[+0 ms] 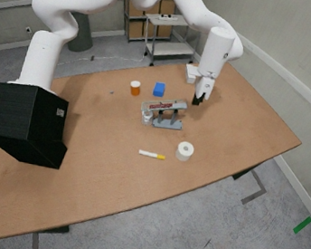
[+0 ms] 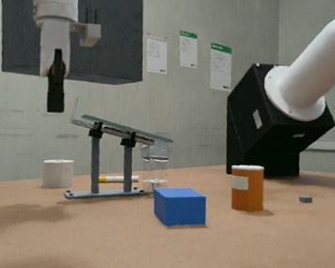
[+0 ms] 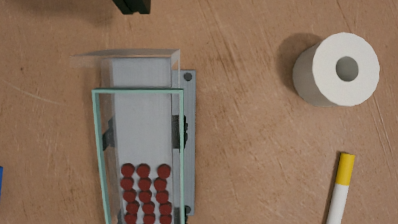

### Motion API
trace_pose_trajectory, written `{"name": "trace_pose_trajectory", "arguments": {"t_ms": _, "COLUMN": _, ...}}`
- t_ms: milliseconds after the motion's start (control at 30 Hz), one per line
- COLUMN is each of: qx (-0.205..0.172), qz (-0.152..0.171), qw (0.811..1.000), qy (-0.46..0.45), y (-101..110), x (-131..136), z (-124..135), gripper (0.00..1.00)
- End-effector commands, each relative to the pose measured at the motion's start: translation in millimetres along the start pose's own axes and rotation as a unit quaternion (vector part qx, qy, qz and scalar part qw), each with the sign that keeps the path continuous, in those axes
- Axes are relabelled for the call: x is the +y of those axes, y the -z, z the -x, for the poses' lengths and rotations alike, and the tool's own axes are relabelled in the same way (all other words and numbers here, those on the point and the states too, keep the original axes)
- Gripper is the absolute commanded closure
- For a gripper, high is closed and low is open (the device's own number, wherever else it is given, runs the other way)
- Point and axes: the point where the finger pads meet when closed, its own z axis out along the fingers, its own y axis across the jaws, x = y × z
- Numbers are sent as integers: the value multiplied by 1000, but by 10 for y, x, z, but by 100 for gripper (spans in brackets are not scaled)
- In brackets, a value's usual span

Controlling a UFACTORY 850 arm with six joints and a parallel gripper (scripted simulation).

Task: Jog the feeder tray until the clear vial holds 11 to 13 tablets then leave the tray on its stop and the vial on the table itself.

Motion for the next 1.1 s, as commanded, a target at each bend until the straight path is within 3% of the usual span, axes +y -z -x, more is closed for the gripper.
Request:
{"name": "trace_pose_trajectory", "arguments": {"t_ms": 0, "qx": -1, "qz": 0, "qw": 1000, "qy": 0, "y": 4, "x": 1, "z": -15, "gripper": 100}}
{"name": "trace_pose_trajectory", "arguments": {"t_ms": 567, "qx": -1, "qz": 0, "qw": 1000, "qy": 0, "y": -62, "x": 1, "z": -261, "gripper": 100}}
{"name": "trace_pose_trajectory", "arguments": {"t_ms": 1067, "qx": -1, "qz": 0, "qw": 1000, "qy": 0, "y": -65, "x": 1, "z": -272, "gripper": 100}}
